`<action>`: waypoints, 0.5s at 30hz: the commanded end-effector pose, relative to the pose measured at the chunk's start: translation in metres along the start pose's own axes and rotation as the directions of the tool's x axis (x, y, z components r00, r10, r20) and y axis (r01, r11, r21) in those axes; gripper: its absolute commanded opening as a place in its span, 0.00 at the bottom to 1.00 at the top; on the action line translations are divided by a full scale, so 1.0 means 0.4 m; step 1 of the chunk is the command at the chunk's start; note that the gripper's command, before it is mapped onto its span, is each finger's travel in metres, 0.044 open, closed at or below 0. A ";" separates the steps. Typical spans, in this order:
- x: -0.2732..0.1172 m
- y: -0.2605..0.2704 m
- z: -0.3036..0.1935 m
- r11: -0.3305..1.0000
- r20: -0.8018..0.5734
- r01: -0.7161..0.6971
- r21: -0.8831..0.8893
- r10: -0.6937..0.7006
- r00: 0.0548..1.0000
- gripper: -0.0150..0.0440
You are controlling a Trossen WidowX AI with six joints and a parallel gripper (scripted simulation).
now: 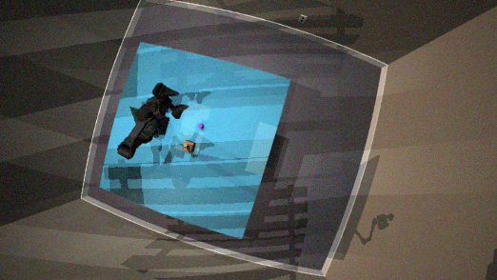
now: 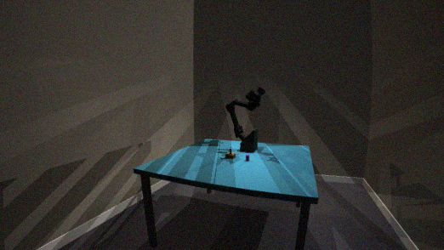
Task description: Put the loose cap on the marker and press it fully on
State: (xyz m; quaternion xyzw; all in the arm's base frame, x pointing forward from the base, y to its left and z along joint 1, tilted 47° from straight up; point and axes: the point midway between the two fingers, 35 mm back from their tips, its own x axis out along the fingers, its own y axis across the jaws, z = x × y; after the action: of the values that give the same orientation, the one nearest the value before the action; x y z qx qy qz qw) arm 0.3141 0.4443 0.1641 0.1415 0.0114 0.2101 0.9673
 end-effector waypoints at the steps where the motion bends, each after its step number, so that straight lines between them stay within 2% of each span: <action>1: 0.003 -0.004 -0.005 1.000 -0.008 0.005 -0.006 -0.005 1.000 0.89; 6: 0.056 -0.131 -0.128 0.979 -0.207 0.121 -0.167 -0.155 0.966 0.68; 10: 0.067 -0.272 -0.227 0.926 -0.368 0.205 -0.316 -0.319 0.873 0.68; 15: 0.028 -0.457 -0.318 0.827 -0.517 0.267 -0.494 -0.527 0.675 0.68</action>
State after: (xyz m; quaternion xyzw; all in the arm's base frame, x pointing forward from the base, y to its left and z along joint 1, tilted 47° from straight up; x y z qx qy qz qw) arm 0.3794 0.3719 0.0354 -0.0630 0.2301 0.0832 0.9676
